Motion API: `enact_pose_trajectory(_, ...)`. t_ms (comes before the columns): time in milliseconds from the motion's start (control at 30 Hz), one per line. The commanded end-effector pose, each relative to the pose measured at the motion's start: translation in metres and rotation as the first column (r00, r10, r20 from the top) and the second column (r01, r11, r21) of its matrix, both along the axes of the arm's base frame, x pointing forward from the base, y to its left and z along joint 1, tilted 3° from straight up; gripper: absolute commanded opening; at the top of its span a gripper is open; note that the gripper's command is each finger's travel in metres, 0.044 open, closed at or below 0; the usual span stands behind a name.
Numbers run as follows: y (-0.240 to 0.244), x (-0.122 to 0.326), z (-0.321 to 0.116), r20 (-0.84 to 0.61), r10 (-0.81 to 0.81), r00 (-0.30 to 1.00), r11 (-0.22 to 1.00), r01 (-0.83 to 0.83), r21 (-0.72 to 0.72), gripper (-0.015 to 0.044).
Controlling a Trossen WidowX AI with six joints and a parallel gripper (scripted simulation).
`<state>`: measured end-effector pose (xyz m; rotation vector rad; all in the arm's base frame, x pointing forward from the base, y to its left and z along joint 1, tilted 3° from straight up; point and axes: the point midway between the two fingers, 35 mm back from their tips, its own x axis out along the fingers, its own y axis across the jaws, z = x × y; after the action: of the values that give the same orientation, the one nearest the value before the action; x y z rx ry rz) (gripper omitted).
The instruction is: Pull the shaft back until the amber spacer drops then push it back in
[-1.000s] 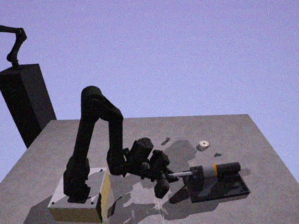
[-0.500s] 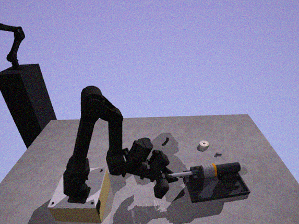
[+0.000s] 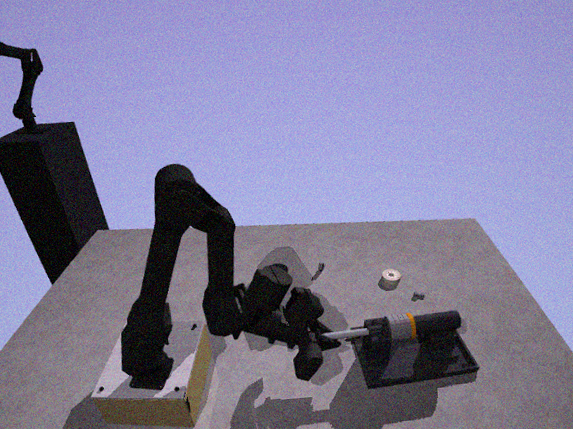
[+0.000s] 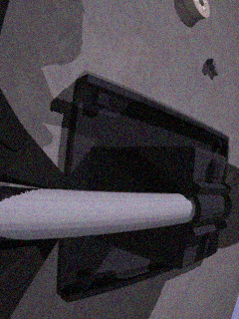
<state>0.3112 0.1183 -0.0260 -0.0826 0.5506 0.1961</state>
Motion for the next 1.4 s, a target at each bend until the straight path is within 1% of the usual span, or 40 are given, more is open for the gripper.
enact_pose_trajectory(0, -0.0010, -0.0018, -0.0003, -0.002, -0.004, 1.000, 1.000, 0.004, 0.002, 0.0000)
enact_pose_trajectory(1367, -0.0019, -0.0060, -0.0002, -0.002, -0.004, 1.000, 1.000, 0.004, 0.002, 0.0000)
